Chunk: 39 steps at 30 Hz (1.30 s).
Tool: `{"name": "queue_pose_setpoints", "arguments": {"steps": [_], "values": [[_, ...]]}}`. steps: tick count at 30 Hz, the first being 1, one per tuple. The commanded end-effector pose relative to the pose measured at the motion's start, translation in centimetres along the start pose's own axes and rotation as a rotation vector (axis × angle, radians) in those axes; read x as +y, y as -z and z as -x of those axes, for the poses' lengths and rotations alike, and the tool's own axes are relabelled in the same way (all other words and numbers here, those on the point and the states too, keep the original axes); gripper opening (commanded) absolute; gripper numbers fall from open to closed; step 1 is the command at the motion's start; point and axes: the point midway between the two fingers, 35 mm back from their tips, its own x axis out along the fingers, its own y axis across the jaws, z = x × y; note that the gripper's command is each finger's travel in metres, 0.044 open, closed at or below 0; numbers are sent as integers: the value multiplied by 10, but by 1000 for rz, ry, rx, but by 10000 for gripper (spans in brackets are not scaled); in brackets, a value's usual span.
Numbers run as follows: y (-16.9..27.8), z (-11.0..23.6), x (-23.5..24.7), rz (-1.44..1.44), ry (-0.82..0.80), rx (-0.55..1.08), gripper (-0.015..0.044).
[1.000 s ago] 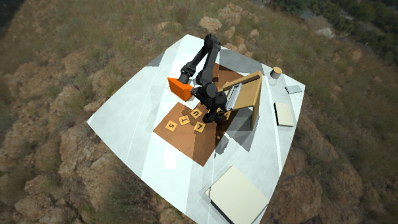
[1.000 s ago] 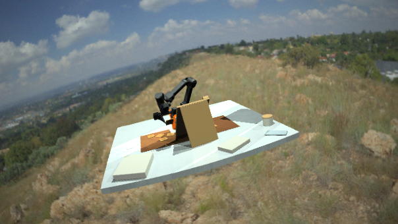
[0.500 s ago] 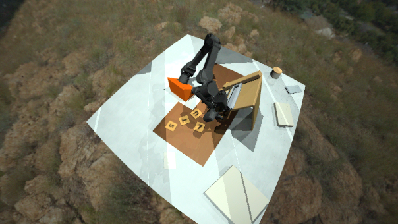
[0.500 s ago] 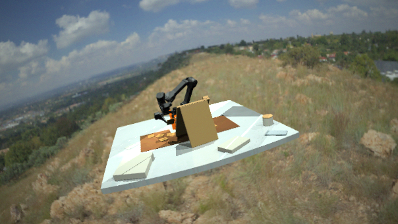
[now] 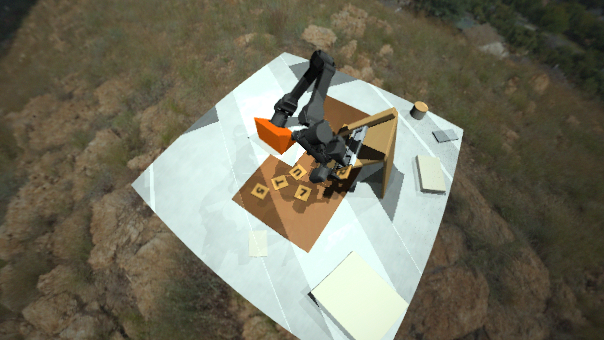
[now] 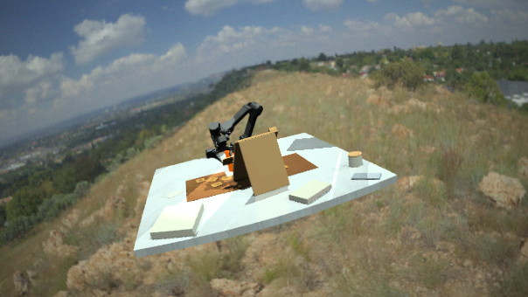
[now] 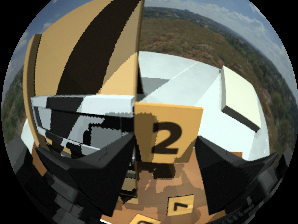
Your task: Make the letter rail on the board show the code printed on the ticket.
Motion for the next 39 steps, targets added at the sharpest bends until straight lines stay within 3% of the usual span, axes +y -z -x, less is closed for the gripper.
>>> {"name": "queue_pose_setpoints", "arguments": {"steps": [1,39], "values": [[3,-1,3,-10,1,5,0],[4,-1,22,-11,0,5,0]]}}
